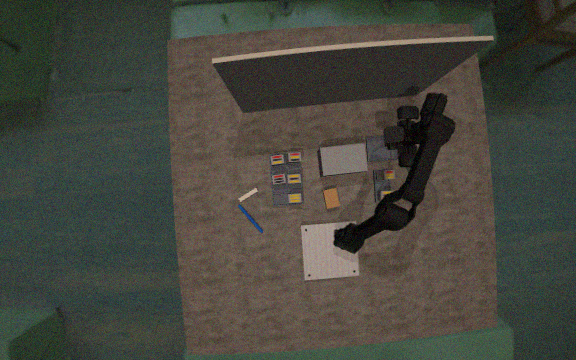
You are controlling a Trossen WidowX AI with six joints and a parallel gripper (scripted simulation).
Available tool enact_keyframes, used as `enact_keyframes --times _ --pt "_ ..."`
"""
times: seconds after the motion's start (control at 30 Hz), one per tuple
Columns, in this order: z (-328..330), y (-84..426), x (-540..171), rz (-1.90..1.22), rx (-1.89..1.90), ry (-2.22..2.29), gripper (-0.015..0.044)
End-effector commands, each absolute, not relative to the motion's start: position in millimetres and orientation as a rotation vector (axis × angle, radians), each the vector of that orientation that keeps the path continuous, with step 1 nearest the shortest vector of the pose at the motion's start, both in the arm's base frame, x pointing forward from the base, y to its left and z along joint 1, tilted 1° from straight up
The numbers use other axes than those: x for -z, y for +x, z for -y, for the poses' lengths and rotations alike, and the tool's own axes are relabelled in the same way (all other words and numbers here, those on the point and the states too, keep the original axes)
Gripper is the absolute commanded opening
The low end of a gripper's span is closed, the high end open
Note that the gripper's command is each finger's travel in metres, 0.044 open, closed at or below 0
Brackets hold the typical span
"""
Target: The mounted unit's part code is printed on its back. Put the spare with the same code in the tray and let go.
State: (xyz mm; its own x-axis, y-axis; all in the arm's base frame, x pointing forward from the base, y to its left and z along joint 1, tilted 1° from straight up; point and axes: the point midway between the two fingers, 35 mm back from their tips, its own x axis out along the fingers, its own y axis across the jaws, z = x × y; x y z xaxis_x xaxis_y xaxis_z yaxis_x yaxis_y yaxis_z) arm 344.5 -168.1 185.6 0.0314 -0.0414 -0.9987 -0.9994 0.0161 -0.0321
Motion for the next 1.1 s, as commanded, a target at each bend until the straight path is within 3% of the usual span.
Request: enact_keyframes --times 0.0,1.07 --pt "168 345 -181 -1.220 -1.163 -1.243 0.0000" --pt "171 349 -160 -1.220 -1.162 -1.243 0.0000"
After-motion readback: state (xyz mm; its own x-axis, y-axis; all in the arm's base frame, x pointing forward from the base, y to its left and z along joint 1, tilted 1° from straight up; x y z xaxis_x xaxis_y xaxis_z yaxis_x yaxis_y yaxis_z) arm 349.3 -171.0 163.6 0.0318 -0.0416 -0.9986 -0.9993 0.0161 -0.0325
